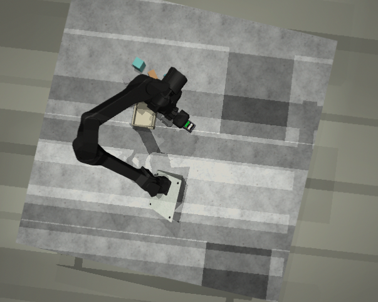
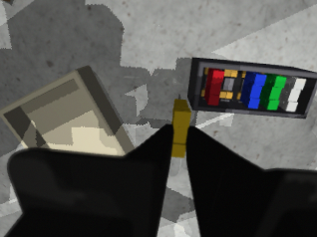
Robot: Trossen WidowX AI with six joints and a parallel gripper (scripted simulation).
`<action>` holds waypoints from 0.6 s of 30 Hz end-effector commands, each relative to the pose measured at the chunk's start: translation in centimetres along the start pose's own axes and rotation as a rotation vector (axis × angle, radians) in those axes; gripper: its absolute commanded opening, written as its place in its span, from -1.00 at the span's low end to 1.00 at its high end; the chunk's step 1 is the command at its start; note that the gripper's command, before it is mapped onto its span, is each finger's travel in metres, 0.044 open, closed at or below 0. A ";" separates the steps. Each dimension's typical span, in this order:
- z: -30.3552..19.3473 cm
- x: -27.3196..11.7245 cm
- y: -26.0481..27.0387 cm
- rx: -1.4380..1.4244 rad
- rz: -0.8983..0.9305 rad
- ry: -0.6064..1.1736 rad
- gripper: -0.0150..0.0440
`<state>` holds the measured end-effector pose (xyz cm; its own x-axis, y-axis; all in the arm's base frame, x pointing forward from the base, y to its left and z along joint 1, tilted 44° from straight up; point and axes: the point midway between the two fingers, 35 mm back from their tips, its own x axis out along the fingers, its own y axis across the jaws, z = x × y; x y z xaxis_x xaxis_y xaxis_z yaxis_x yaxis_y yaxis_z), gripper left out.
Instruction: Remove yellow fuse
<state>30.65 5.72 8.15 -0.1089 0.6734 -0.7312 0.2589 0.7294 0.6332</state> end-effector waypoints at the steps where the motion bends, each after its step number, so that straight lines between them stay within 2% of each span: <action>1: -1.3 -0.2 3.3 0.001 0.006 -0.006 -0.49; 11: -5.8 -0.3 9.9 -0.002 0.022 0.003 -0.49; 18: -6.1 -0.3 10.3 -0.002 0.024 0.004 -0.49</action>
<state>27.66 13.54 16.17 -0.1067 0.6866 -0.7192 0.2490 0.7187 0.6492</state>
